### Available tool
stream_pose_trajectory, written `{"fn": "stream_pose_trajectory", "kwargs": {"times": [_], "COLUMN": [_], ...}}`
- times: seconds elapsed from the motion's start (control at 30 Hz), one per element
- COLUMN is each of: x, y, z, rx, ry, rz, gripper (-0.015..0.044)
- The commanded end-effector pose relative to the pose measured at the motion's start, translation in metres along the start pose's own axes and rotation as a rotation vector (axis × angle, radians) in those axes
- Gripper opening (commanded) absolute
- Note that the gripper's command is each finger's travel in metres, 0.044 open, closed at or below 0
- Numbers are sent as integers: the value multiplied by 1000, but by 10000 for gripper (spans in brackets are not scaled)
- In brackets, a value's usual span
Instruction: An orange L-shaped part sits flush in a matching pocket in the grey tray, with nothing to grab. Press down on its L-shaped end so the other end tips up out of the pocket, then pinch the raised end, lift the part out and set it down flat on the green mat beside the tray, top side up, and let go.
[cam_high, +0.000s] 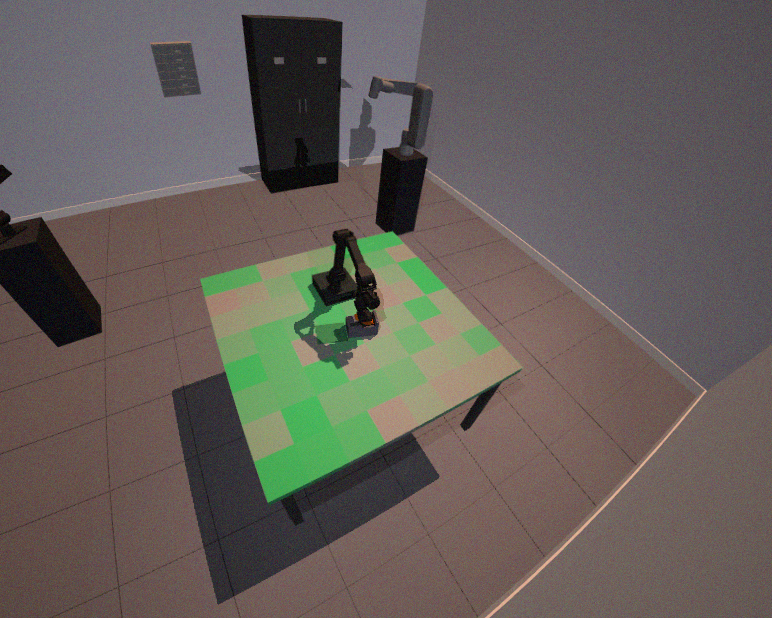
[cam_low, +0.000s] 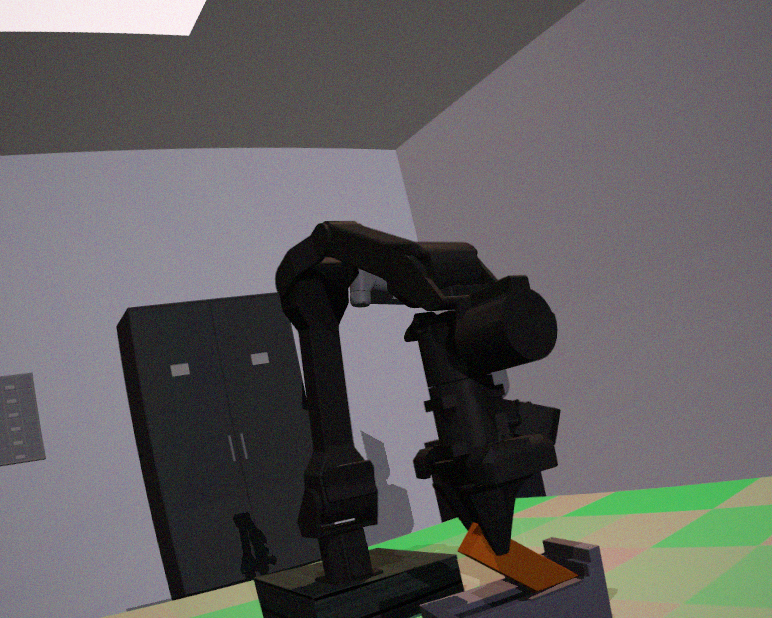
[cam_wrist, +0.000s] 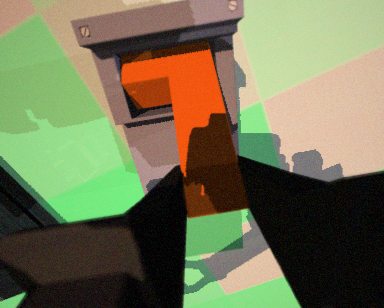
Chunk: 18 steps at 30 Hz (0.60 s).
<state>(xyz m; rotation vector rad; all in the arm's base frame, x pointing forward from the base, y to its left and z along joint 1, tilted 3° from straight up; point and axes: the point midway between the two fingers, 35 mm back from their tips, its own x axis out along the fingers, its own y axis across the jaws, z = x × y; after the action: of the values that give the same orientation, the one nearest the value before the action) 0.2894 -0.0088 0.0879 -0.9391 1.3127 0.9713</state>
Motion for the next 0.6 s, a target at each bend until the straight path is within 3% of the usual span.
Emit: {"fn": "stream_pose_trajectory", "kwargs": {"times": [0.0,0.57], "x": [-9,-35], "y": [-1,-1], "z": [2,1], "rx": [-3,-3], "ry": [-10,-9], "rz": [-7,-7], "gripper": [0,0]}}
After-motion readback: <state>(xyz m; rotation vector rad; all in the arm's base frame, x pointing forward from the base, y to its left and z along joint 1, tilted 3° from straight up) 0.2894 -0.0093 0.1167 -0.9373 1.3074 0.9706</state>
